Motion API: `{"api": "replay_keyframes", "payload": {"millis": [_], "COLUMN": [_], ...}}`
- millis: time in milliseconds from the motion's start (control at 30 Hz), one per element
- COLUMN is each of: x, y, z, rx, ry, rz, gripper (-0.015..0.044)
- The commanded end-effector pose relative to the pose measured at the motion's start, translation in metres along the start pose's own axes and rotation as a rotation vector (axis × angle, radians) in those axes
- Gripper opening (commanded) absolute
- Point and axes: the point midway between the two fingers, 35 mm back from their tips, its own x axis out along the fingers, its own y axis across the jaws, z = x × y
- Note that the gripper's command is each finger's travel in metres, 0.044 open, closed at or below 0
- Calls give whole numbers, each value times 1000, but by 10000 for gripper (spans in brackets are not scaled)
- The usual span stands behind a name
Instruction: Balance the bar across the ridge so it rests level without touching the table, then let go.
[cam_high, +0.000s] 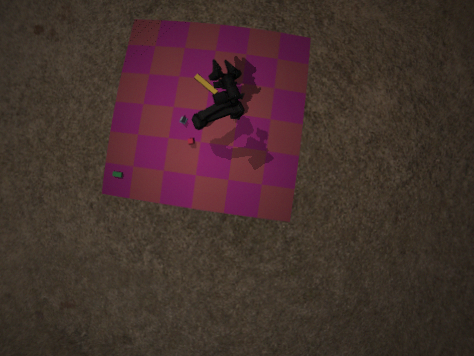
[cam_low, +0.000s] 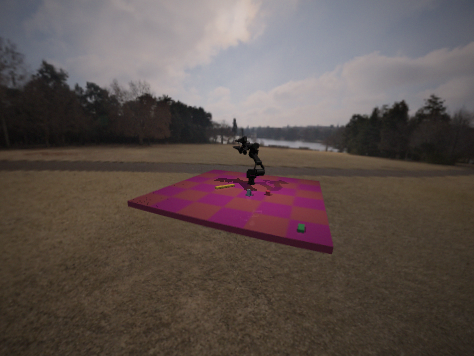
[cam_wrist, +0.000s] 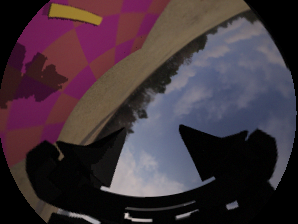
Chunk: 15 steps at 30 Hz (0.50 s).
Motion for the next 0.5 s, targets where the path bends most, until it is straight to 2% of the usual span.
{"api": "replay_keyframes", "payload": {"millis": [0,67,100,467], "x": [0,0,0,7], "y": [0,-2,-3,-6], "z": [-1,-5,-8,-43], "rx": [5,47,79,429], "ry": [0,1,2,0], "rz": [-2,-22,-36,-160], "gripper": [374,321,315,315]}}
